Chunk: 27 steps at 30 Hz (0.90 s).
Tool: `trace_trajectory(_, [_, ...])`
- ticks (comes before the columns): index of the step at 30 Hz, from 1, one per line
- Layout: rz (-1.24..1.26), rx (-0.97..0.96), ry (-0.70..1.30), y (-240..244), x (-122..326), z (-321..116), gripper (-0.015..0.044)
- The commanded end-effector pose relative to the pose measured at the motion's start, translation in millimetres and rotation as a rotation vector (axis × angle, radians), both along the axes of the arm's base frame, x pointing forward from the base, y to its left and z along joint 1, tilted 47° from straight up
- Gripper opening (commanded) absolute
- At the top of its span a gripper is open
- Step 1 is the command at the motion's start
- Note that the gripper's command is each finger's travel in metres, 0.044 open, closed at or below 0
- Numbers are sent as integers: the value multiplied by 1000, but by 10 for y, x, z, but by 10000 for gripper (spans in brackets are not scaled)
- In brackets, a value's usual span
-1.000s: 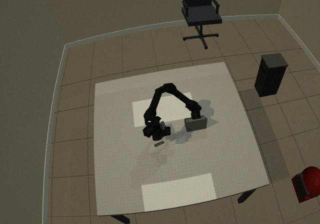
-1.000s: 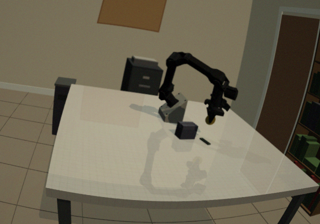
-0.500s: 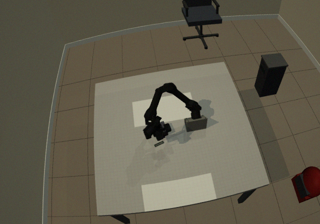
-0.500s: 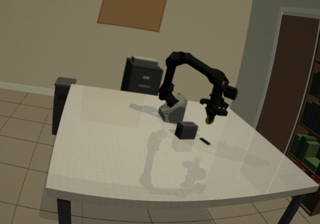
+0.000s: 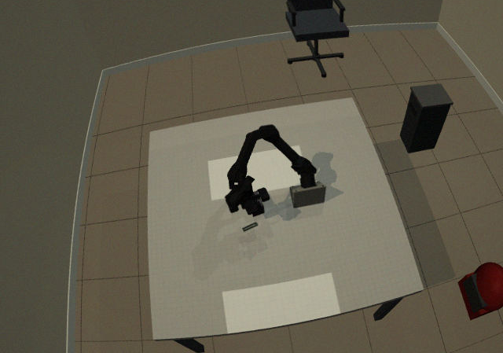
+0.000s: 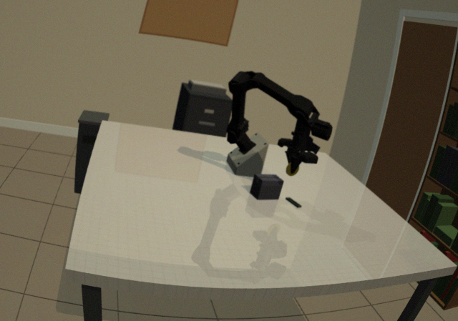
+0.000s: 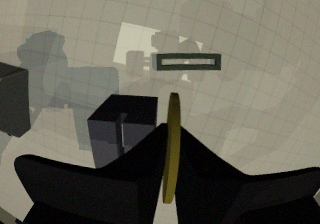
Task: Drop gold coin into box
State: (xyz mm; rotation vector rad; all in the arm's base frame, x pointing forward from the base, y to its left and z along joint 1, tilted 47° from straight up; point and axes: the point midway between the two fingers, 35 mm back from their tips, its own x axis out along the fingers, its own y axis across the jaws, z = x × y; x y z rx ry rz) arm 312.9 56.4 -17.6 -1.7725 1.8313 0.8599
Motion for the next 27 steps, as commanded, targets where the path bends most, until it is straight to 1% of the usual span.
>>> trace_trajectory(1, [2, -6, 7, -80, -46, 60, 0])
trace_trajectory(27, [1, -11, 10, -469, -338, 449, 0])
